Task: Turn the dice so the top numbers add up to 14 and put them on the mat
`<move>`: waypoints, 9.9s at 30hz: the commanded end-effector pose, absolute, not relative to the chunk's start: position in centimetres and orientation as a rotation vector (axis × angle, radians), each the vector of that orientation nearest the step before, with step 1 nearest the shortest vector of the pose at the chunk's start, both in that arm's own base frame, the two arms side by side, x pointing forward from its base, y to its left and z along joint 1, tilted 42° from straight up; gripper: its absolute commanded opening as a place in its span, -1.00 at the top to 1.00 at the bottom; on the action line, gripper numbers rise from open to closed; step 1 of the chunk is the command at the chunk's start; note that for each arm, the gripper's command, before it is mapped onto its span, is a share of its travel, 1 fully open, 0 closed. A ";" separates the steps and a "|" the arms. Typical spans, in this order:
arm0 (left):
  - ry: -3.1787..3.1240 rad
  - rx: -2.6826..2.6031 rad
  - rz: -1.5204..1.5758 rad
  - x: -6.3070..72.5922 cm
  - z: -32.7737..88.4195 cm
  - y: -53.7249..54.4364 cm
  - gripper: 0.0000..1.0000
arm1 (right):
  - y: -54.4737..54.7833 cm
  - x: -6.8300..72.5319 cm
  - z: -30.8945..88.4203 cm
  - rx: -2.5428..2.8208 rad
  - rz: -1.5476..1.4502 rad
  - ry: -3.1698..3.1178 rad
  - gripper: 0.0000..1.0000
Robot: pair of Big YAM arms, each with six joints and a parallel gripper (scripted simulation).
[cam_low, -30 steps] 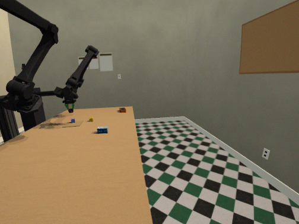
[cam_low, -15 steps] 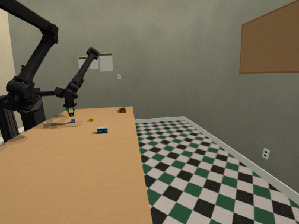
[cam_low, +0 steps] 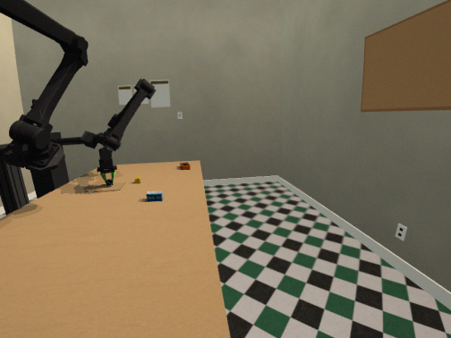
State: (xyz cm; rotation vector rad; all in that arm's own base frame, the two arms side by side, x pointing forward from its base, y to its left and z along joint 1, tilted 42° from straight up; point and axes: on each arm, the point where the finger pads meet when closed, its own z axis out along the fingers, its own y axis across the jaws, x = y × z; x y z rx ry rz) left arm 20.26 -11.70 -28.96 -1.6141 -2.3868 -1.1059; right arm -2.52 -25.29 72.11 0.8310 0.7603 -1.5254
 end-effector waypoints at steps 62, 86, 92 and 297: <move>-2.406 -1.672 -1.086 21.7 -29.4 -13.2 0.49 | -23.3 -2.6 73.5 0.795 -1.537 0.713 -1.00; -2.388 -1.644 -1.089 21.3 -30.3 -11.8 0.49 | -23.3 -2.6 73.5 0.795 -1.537 0.713 -1.00; -2.387 -1.645 -1.089 21.3 -30.2 -11.7 0.49 | -23.3 -2.6 73.5 0.795 -1.537 0.713 -1.00; -2.201 -1.788 -1.064 30.9 -16.2 -11.4 0.11 | -23.3 -2.6 73.5 0.795 -1.537 0.713 -1.00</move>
